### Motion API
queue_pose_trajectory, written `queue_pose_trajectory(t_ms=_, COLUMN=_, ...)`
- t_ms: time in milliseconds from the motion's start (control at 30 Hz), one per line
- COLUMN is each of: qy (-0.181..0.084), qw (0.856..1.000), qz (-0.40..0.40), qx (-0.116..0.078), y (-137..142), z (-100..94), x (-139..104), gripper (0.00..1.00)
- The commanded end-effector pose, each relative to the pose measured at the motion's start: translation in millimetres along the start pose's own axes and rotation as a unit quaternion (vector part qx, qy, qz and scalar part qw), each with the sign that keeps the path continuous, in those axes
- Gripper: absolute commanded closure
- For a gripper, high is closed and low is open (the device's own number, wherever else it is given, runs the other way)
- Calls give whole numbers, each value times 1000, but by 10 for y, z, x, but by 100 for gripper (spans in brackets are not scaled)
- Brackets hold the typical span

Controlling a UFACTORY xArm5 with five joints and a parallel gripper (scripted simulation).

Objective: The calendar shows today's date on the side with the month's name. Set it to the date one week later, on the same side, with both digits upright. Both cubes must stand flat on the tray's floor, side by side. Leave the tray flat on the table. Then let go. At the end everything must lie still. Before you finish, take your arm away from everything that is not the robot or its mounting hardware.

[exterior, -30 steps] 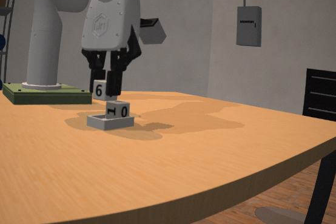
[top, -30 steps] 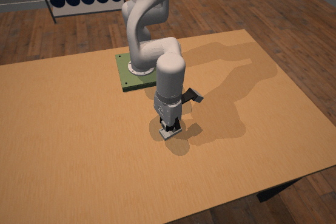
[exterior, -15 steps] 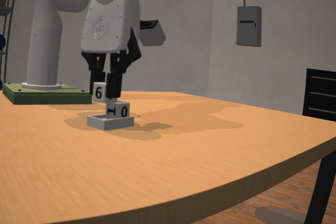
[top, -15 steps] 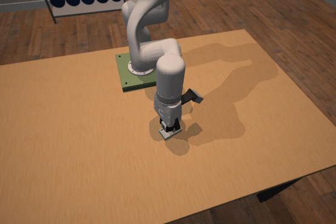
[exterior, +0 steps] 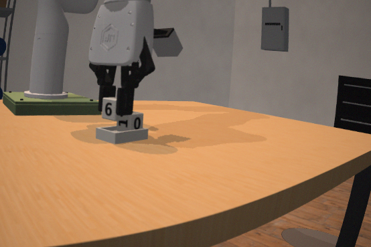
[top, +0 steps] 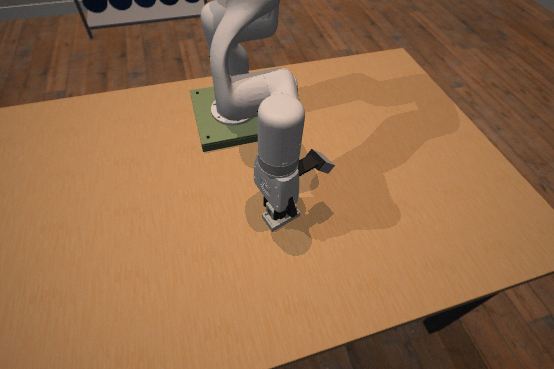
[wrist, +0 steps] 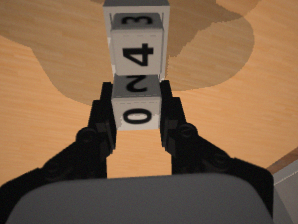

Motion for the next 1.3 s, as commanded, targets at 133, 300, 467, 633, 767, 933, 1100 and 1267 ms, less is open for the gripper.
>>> queue_pose_trajectory(t_ms=133, qy=0, qw=1000, qz=0, qx=-2, y=11, z=42, x=-2, gripper=71)
queue_pose_trajectory(t_ms=300, qy=0, qw=1000, qz=0, qx=-2, y=11, z=74, x=-2, gripper=71)
queue_pose_trajectory(t_ms=467, qy=0, qw=1000, qz=0, qx=-2, y=11, z=94, x=-2, gripper=71)
queue_pose_trajectory(t_ms=633, qy=0, qw=1000, qz=0, qx=-2, y=11, z=100, x=-2, gripper=71)
queue_pose_trajectory(t_ms=767, qy=0, qw=1000, qz=0, qx=-2, y=11, z=101, x=-2, gripper=71)
queue_pose_trajectory(t_ms=933, qy=0, qw=1000, qz=0, qx=-2, y=11, z=101, x=-2, gripper=71)
queue_pose_trajectory(t_ms=1100, qy=0, qw=1000, qz=0, qx=-2, y=11, z=101, x=-2, gripper=71)
queue_pose_trajectory(t_ms=1267, qy=0, qw=1000, qz=0, qx=-2, y=11, z=101, x=-2, gripper=71)
Point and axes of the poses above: the point where the finger pads meet when closed, its own z axis out along the fingers, its own y axis across the jaws, x = y × z, the point moved 6 cm from there along -z, back along the fingers, and after that the axes turned 2 degrees about z, right-handed, at the moved point
